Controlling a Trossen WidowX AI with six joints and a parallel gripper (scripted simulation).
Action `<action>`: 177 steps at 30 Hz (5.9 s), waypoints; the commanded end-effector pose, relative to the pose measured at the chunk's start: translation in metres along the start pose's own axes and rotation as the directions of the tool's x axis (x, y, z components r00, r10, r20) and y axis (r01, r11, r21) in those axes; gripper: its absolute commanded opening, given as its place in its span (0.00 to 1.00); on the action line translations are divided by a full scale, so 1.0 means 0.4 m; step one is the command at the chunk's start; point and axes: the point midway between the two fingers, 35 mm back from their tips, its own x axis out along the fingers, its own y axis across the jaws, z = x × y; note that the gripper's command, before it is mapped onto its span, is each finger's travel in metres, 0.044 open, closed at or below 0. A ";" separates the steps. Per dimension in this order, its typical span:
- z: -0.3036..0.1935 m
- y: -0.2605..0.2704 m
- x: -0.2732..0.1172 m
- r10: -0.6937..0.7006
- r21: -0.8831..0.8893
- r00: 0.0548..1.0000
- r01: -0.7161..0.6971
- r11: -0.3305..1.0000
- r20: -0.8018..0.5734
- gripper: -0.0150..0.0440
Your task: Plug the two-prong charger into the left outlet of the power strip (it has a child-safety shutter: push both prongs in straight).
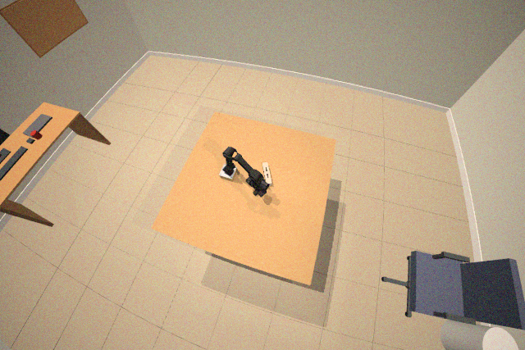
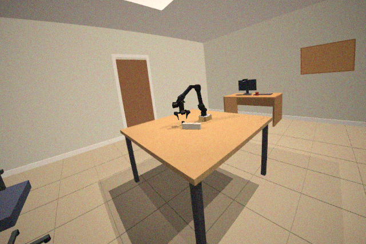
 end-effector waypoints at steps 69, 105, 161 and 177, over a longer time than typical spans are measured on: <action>0.000 0.004 0.044 0.010 -0.005 1.000 -0.010 1.000 -0.005 0.25; 0.102 0.111 0.023 0.024 0.161 1.000 -0.025 0.987 0.007 0.25; 0.229 0.362 0.087 0.057 0.495 0.998 -0.058 0.867 0.017 0.25; 0.276 0.342 0.085 0.057 0.512 0.998 -0.058 0.857 0.018 0.25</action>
